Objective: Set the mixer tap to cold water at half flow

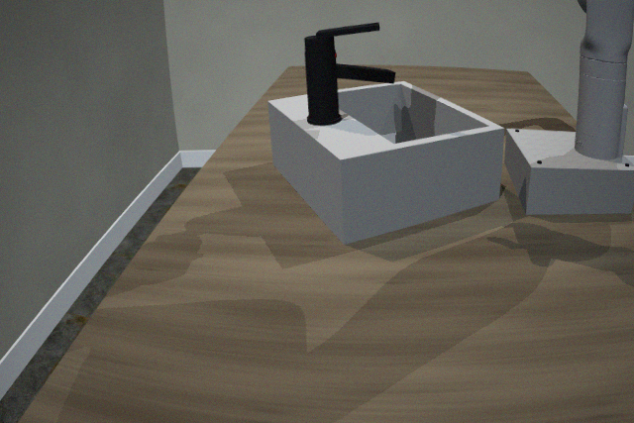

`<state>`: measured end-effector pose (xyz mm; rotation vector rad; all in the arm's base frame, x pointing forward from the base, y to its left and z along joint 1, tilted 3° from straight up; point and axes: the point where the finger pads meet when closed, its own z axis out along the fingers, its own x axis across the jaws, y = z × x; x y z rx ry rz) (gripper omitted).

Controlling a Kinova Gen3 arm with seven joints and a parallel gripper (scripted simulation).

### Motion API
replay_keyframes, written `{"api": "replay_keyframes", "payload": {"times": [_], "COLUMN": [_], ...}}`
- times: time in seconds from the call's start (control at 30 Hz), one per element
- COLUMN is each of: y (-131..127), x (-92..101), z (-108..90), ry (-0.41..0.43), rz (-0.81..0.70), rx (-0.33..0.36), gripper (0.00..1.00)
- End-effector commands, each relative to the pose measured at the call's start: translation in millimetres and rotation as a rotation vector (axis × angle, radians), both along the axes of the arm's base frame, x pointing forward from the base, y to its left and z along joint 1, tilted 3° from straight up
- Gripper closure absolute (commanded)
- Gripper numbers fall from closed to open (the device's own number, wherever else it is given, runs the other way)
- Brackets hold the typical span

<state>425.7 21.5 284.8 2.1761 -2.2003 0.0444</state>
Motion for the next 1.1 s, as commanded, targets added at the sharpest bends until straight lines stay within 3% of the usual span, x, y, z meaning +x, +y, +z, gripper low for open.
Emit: {"api": "replay_keyframes", "payload": {"times": [0.0, 0.17, 0.2, 1.07], "y": [-0.7, -1.8, -1.8, -1.8], "x": [0.2, 0.3, 0.3, 0.3], "z": [1.7, 2.2, 2.2, 2.2], "ry": [-0.005, -0.007, -0.007, -0.007], "rz": [-0.001, 0.001, 0.001, 0.001], "rx": [-0.001, -0.003, -0.003, -0.003], "gripper": [0.0, 0.0, 1.0, 1.0]}}
